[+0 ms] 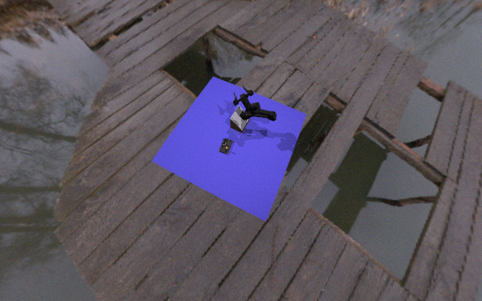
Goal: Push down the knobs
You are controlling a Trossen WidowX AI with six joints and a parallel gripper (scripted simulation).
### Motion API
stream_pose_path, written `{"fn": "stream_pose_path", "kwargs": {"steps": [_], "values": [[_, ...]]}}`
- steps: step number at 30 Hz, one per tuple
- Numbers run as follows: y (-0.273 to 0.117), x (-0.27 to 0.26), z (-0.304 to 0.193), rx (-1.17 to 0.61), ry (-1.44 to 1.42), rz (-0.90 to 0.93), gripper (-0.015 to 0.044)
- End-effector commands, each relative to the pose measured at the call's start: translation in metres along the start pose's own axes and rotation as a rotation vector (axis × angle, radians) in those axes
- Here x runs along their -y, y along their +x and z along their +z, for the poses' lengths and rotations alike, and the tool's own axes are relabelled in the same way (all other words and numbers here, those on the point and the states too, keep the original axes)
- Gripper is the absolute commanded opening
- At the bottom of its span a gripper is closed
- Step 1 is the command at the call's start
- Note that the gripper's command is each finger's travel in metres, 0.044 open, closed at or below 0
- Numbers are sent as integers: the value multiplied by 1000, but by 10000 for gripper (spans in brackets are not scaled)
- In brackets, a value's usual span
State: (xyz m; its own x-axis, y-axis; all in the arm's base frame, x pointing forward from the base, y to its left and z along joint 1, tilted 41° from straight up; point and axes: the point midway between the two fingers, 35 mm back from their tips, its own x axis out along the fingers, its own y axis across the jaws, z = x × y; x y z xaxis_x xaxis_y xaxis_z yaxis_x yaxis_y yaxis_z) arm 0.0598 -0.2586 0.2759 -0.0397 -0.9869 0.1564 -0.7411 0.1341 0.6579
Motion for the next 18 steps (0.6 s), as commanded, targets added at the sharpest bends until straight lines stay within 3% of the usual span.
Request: {"fn": "stream_pose_path", "kwargs": {"steps": [1, 15, 18], "values": [[0, 1, 0, 0, -5, -3, 374], [11, 47, -18, -58, -398, -219, 6], [13, 58, -22, -80, -486, -267, 0]]}}
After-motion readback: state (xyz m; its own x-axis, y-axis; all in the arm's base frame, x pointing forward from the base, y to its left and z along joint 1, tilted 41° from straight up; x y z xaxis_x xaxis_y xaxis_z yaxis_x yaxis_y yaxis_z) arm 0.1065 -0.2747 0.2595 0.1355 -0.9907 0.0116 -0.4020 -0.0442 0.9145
